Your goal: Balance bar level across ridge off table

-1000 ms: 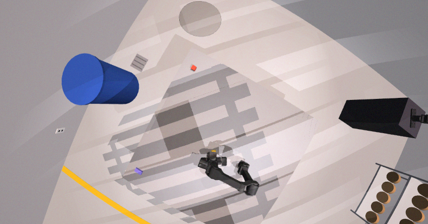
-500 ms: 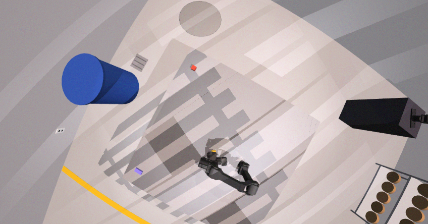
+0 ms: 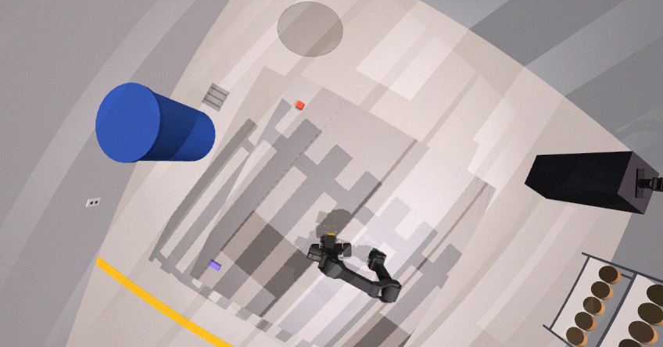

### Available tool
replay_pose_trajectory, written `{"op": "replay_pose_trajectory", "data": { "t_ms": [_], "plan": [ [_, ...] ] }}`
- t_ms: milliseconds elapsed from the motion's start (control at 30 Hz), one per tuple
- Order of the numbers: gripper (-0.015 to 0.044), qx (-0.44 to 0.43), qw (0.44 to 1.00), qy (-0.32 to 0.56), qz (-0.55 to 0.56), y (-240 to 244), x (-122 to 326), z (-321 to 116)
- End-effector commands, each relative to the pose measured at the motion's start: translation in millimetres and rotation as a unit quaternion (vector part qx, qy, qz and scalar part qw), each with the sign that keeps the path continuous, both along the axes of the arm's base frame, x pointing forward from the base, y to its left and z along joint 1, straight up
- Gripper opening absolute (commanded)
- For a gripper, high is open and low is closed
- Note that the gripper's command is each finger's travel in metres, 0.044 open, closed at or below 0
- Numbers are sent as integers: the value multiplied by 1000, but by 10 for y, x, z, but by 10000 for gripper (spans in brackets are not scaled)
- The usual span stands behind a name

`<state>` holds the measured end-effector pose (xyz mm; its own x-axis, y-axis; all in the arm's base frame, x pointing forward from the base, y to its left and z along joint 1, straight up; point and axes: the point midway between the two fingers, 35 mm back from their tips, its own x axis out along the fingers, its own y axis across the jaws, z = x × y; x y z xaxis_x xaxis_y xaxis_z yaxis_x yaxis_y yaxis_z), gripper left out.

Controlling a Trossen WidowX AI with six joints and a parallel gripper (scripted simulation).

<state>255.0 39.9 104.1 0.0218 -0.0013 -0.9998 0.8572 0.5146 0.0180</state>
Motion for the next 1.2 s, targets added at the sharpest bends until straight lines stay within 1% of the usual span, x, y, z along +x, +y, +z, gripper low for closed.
{"op": "replay_pose_trajectory", "data": {
  "t_ms": [0, 1167],
  "plan": [
    [0, 2, 1000, 1, 1, 7, -4, -9],
    [0, 2, 1000, 1, 1, 8, -4, -38]
  ]
}}
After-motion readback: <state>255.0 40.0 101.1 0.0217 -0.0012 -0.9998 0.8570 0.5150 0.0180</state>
